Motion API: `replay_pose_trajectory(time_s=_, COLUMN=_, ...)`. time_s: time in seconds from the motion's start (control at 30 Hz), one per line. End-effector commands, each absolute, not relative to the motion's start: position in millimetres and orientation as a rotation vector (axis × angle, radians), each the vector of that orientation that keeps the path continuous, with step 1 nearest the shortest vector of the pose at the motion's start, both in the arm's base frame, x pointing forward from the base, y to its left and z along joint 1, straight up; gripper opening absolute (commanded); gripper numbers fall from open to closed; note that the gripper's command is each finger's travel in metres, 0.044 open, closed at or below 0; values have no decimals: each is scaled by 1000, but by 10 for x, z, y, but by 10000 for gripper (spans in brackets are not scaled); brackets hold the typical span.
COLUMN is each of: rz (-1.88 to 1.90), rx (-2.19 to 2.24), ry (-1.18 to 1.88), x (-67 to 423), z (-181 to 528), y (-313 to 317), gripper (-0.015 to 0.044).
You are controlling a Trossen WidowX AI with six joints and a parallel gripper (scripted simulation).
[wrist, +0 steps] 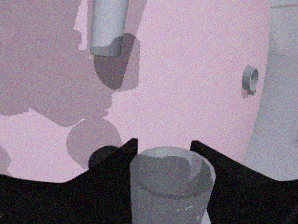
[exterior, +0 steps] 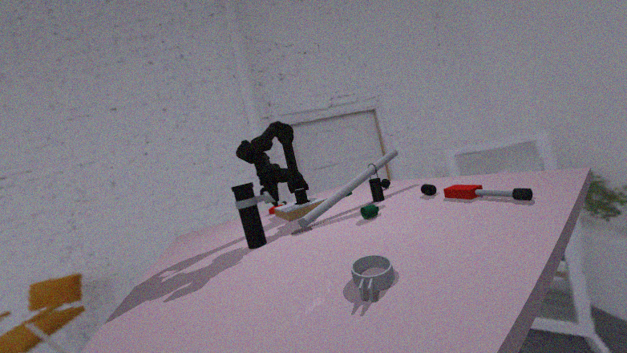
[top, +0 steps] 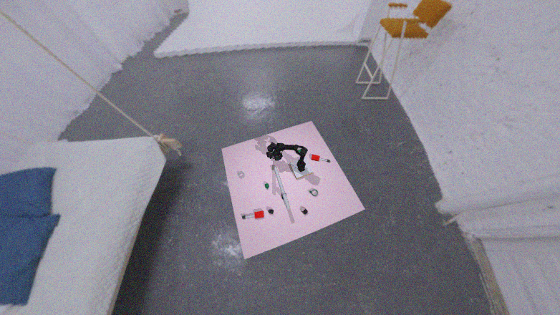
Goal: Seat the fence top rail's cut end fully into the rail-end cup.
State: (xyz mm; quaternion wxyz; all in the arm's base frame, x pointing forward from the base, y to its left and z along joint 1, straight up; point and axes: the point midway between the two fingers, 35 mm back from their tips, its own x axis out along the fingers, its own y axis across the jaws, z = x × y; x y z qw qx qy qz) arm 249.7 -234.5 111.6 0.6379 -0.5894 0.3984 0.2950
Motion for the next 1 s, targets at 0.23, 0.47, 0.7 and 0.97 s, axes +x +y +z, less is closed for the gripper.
replay_pose_trajectory(time_s=0.23, rz=673, rx=-1345, ry=910, x=2497, z=1115, y=-2345, gripper=157)
replay_pose_trajectory(time_s=0.47, rz=672, rx=-1344, ry=911, x=2514, z=1178, y=-2285, gripper=341)
replay_pose_trajectory(time_s=0.7, rz=667, rx=-1340, ry=915, x=2558, z=1450, y=-2008, gripper=440)
replay_pose_trajectory(time_s=0.97, rz=571, rx=-1180, ry=952, x=2625, z=1586, y=-1840, gripper=440)
